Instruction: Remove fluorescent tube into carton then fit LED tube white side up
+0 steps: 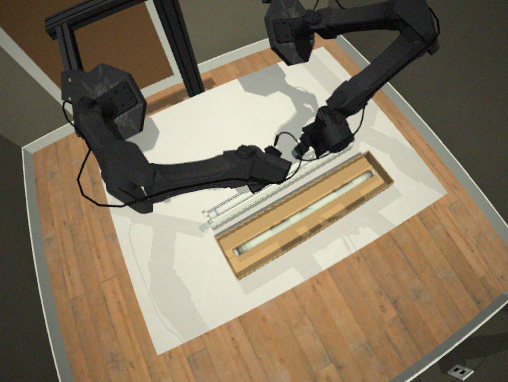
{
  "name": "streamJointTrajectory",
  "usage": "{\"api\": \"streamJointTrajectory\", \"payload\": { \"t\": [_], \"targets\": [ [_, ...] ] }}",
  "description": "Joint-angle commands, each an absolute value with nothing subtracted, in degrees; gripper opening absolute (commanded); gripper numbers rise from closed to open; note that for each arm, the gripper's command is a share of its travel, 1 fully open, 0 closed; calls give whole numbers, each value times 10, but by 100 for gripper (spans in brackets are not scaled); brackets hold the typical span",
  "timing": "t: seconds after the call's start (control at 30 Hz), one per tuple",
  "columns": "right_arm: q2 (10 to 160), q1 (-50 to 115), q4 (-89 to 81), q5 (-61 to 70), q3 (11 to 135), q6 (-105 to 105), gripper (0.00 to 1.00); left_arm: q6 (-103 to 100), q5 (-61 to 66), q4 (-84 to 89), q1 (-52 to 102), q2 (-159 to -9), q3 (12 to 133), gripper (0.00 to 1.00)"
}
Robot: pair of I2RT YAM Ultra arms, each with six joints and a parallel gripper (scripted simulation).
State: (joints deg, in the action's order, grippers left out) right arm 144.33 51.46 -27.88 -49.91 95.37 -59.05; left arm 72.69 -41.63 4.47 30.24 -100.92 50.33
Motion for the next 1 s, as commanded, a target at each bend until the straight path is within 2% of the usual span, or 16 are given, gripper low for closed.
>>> {"api": "streamJointTrajectory", "payload": {
  "t": [0.0,0.37,0.97],
  "targets": [
    [1451,532,-291,-491,968,-593,49,731,-409,51,312,-1006,507,49],
    [1419,516,-181,-516,909,-635,49,745,-403,37,303,-987,489,49],
    [1374,516,138,-545,723,-777,49,790,-383,25,263,-945,462,49]
  ]
}}
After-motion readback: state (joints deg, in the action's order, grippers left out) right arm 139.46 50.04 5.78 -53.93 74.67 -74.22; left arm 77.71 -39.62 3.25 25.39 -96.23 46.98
